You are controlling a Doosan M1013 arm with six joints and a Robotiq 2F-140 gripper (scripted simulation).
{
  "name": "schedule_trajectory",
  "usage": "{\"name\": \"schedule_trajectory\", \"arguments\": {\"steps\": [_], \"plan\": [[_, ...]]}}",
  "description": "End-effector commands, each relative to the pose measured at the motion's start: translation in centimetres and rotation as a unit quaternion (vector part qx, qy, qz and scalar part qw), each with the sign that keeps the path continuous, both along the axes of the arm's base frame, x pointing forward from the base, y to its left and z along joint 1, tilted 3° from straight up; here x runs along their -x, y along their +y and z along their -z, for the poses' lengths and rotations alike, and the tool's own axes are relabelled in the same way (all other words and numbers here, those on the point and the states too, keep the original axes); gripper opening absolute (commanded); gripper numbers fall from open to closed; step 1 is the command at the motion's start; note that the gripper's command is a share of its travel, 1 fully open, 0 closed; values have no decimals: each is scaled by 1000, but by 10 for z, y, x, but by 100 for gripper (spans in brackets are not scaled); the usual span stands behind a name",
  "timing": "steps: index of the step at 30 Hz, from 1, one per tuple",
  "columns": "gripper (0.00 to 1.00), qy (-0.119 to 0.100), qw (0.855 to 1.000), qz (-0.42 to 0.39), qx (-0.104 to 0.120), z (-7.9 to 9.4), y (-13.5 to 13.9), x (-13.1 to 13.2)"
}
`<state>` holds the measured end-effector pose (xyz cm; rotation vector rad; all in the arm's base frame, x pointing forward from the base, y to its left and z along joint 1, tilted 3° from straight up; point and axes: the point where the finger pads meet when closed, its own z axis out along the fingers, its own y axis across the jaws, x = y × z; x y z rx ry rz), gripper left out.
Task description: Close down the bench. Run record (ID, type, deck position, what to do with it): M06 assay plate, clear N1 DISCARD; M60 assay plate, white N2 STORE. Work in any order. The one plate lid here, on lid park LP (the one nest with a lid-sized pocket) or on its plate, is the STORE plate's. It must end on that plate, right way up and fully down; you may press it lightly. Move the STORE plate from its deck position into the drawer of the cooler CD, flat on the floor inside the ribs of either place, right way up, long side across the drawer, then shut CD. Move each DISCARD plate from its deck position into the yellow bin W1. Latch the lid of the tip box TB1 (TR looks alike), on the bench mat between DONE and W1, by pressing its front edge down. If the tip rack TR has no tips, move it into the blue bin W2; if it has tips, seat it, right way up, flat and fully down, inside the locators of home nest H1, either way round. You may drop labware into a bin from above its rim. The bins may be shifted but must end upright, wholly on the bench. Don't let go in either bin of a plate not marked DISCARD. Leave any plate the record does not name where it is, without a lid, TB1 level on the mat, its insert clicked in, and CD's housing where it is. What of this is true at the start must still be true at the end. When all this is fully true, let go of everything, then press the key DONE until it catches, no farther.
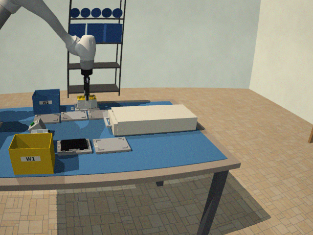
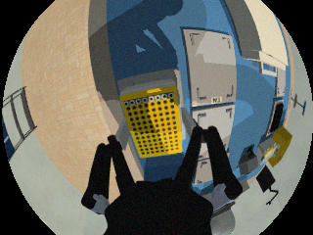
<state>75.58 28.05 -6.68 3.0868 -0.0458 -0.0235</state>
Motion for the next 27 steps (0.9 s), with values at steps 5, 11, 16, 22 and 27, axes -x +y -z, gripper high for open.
{"name": "schedule_trajectory", "arguments": {"steps": [5, 11, 16, 22, 27], "plan": [[66, 0, 1000, 0, 0, 0, 0, 0], [66, 0, 1000, 0, 0, 0, 0, 0], [66, 0, 1000, 0, 0, 0, 0, 0], [66, 0, 1000, 0, 0, 0, 0, 0], [66, 0, 1000, 0, 0, -6, 0, 0]]}}
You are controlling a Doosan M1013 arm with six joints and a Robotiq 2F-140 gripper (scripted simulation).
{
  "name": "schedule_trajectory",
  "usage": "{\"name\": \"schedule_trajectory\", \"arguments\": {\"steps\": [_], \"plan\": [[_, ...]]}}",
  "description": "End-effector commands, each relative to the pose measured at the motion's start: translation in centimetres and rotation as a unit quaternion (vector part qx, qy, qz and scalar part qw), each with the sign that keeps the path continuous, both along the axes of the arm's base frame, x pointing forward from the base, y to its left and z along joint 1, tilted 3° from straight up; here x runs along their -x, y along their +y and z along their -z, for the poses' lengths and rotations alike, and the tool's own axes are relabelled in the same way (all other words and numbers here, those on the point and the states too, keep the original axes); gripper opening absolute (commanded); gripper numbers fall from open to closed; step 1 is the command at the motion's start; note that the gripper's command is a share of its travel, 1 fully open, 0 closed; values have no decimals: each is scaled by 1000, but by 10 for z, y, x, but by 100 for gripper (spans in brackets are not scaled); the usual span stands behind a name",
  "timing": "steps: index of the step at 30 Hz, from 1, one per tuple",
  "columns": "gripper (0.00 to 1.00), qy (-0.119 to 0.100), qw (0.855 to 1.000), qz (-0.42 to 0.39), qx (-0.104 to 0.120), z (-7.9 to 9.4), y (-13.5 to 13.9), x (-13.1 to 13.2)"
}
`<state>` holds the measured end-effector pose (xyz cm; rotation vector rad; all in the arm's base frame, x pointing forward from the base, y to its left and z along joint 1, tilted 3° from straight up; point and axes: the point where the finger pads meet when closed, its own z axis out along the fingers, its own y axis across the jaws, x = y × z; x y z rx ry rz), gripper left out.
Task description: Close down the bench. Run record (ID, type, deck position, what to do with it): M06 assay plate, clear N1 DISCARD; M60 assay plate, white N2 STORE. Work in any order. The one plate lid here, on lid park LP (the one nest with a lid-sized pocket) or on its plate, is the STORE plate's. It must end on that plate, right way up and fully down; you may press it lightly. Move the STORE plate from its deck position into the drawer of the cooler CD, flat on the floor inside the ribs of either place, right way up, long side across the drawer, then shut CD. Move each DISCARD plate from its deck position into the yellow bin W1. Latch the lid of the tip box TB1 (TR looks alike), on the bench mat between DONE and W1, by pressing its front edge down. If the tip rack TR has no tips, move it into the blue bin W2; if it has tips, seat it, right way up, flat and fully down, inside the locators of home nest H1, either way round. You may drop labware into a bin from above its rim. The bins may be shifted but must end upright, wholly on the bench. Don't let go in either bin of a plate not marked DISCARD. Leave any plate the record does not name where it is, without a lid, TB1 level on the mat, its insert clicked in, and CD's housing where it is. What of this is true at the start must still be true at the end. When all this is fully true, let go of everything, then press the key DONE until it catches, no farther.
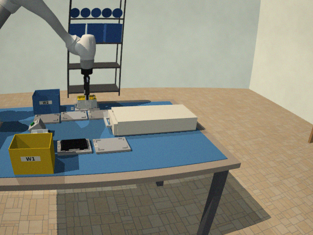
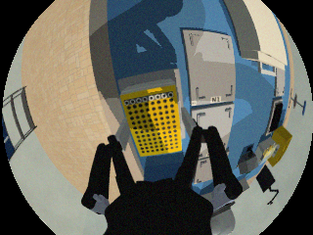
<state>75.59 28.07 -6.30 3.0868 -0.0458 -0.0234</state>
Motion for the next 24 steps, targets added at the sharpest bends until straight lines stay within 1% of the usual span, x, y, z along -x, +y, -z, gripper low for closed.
{"name": "schedule_trajectory", "arguments": {"steps": [1, 24], "plan": [[66, 0, 1000, 0, 0, -3, 0, 0], [66, 0, 1000, 0, 0, -31, 2, -1]]}}
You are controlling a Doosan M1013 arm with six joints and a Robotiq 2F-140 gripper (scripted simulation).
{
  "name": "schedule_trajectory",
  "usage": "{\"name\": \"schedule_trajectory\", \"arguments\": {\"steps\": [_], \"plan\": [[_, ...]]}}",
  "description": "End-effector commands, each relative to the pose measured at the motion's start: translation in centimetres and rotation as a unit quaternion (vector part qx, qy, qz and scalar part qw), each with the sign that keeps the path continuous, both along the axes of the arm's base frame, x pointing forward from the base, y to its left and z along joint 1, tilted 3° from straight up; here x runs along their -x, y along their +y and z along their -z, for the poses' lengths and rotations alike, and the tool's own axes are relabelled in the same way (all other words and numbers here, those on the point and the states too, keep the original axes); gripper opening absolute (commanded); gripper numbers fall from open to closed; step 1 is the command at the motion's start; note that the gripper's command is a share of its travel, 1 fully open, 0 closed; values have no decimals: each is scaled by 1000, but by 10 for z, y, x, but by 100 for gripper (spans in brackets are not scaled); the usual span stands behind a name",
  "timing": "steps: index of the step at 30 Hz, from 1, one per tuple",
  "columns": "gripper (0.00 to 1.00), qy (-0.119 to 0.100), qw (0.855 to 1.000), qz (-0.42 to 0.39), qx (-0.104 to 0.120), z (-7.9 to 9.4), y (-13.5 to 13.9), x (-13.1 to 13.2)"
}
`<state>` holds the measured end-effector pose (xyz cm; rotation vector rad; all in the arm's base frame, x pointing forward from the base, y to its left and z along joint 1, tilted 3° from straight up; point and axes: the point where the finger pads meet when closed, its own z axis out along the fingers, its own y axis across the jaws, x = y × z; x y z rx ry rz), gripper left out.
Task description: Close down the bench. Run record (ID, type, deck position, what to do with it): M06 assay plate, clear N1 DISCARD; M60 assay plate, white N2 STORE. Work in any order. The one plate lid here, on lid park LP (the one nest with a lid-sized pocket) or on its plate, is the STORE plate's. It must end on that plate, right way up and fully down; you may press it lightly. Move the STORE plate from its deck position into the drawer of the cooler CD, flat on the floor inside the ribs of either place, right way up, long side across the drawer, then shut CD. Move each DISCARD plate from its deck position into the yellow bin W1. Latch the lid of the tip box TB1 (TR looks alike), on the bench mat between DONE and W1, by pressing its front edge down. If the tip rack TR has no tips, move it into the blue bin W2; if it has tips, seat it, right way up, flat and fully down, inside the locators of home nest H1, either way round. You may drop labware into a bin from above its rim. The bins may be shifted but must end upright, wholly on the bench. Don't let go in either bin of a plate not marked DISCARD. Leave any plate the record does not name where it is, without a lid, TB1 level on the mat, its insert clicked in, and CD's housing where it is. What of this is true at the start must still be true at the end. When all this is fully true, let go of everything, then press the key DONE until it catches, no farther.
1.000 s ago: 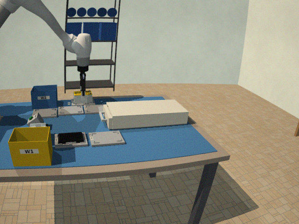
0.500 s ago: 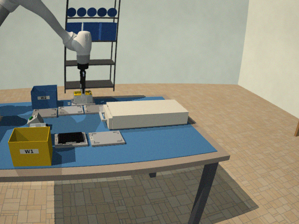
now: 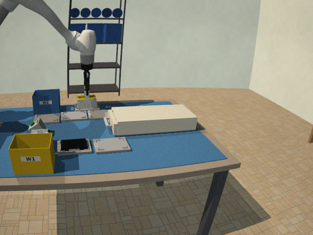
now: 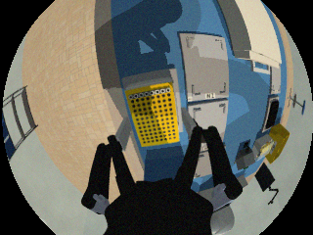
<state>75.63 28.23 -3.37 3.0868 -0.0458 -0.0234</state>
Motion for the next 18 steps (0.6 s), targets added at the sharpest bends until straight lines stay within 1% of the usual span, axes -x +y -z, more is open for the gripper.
{"name": "schedule_trajectory", "arguments": {"steps": [1, 6, 18], "plan": [[66, 0, 1000, 0, 0, -3, 0, 0], [66, 0, 1000, 0, 0, -7, 0, 0], [66, 0, 1000, 0, 0, -23, 1, 0]]}}
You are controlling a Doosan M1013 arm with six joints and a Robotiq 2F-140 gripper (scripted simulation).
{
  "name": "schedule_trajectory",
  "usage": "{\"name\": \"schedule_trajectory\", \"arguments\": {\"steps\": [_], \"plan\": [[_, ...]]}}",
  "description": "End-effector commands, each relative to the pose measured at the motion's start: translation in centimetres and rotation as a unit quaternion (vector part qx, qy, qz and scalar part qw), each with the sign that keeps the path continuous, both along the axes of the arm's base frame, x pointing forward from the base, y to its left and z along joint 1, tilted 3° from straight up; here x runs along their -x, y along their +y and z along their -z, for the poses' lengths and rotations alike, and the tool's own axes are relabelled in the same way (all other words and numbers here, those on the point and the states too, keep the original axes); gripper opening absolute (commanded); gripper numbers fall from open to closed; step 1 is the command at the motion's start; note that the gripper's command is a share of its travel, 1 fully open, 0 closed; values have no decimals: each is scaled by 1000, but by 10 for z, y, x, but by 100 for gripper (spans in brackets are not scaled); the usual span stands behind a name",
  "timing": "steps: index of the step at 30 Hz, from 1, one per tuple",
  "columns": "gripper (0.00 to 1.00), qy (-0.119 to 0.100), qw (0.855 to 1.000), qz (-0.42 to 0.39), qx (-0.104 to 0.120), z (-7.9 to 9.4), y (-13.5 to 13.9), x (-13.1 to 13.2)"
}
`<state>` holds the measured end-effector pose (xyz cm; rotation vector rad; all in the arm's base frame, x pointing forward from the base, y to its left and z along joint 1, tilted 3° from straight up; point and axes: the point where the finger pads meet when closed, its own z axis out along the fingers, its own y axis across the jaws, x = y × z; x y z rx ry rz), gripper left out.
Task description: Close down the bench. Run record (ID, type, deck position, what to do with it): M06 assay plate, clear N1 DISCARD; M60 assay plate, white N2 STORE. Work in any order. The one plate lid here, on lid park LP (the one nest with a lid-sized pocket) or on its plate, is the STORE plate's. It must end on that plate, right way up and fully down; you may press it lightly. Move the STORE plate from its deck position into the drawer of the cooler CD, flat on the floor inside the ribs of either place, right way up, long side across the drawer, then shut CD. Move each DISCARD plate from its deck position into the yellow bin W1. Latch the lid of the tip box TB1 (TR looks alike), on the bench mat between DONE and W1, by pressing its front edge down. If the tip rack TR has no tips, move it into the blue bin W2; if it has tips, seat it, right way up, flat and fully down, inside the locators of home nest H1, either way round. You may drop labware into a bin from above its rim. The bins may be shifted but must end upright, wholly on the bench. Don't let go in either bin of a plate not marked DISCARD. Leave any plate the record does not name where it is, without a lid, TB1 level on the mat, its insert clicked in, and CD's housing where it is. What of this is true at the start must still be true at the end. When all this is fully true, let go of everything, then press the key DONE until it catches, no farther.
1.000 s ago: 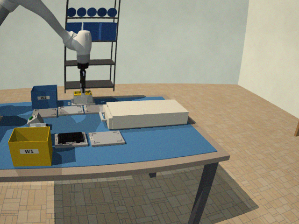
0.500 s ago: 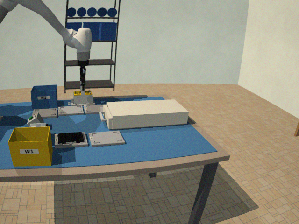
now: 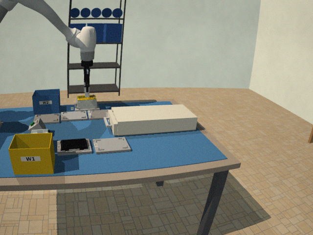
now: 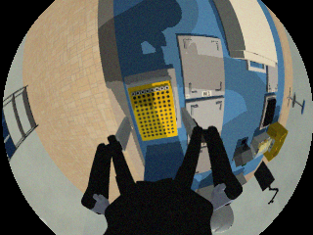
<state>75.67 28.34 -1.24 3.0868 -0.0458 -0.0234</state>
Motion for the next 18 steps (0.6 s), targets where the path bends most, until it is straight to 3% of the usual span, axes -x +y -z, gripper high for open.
{"name": "schedule_trajectory", "arguments": {"steps": [1, 18], "plan": [[66, 0, 1000, 0, 0, -3, 0, 0], [66, 0, 1000, 0, 0, -23, 1, 0]]}}
